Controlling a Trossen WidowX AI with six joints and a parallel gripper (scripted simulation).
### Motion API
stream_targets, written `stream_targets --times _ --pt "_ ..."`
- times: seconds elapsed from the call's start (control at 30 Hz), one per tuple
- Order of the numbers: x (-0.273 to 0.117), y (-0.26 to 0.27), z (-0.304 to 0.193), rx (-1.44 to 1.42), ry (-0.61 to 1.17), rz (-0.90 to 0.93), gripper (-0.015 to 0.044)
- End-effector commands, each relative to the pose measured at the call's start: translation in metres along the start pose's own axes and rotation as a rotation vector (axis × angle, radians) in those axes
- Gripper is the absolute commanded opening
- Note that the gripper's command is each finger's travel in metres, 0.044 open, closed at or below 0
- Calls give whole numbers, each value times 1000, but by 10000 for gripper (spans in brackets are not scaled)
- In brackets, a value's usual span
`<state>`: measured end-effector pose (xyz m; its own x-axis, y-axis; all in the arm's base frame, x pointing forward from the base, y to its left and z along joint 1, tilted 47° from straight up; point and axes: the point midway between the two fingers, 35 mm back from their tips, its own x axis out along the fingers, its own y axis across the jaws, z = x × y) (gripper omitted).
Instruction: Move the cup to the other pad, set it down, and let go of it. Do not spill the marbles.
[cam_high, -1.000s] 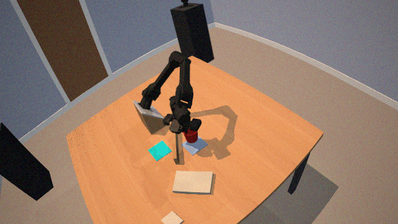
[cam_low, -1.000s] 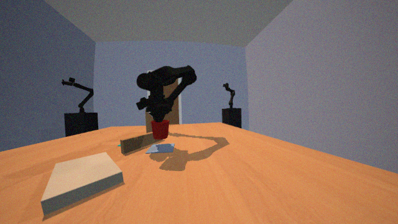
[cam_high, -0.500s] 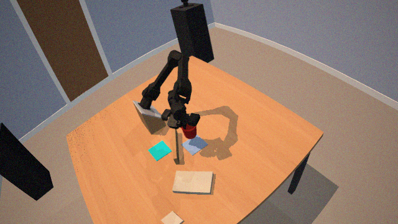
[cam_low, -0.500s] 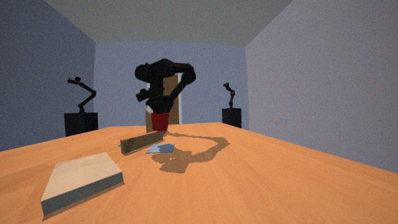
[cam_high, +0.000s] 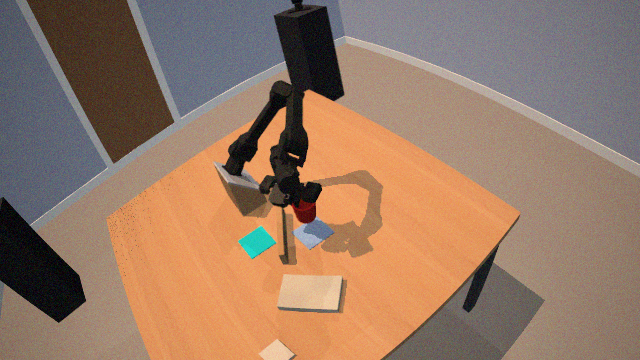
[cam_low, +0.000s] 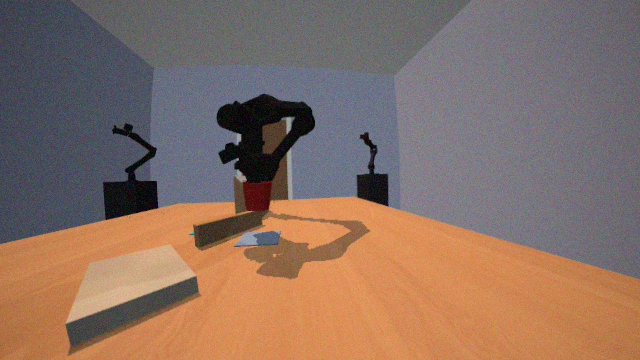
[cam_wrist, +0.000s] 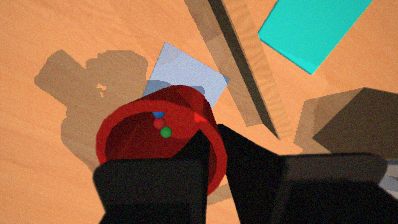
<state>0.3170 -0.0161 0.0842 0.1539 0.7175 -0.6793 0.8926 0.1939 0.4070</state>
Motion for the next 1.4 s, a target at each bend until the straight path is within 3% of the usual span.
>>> stream_targets --times 0.0,1.37 --pt "0 -1 1 1 -1 0 0" --pt "-5 -102 58 -1 -8 -5 0"
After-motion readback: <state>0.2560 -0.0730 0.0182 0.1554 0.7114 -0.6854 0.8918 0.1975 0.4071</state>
